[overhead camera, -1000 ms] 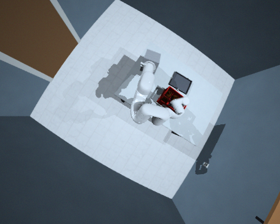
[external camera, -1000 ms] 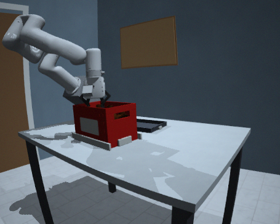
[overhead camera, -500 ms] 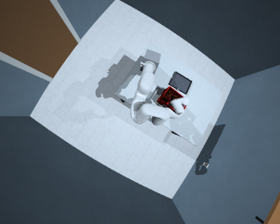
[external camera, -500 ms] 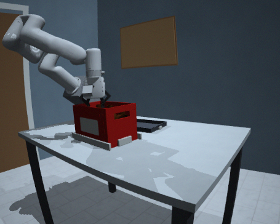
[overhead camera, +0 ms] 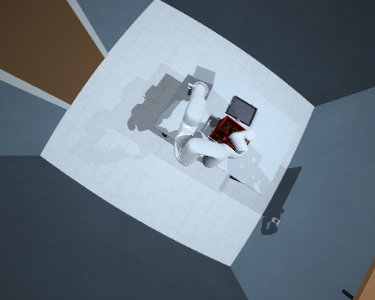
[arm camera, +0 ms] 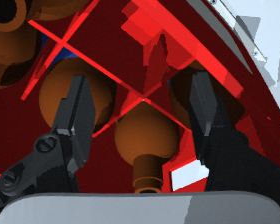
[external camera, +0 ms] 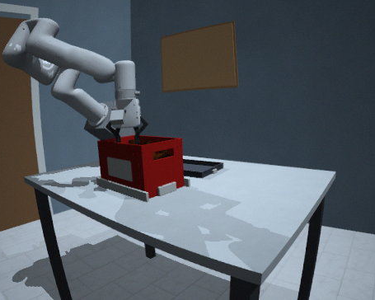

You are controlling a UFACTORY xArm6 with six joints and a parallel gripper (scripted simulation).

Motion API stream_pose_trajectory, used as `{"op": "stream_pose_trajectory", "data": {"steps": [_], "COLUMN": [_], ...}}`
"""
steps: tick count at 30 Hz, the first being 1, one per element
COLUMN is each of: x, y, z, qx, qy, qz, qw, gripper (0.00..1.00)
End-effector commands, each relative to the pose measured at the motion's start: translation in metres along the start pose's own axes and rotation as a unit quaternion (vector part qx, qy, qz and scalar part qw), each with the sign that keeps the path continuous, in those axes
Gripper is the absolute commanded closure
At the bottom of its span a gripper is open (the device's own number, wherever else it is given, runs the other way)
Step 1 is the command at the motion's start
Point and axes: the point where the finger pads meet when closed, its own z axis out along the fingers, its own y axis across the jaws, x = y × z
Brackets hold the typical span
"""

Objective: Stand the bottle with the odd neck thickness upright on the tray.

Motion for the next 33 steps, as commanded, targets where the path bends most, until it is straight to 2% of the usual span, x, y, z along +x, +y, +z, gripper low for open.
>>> {"op": "stream_pose_trajectory", "data": {"steps": [1,9,19,31,32,33], "x": [0.001,0.001,0.001,0.001,0.001,0.001], "y": [-0.001,-0.001,0.0,0.0,0.0,0.0], "z": [-0.016,-0.044,-0.065,-0.071,-0.071,-0.071], "qx": [0.001,0.001,0.001,0.001,0.001,0.001], "qy": [0.001,0.001,0.001,0.001,0.001,0.001], "qz": [0.001,0.001,0.001,0.001,0.001,0.001], "qw": [1.0,1.0,1.0,1.0,1.0,1.0], "gripper": [0.35,0.35,0.35,0.35,1.0,1.0]}}
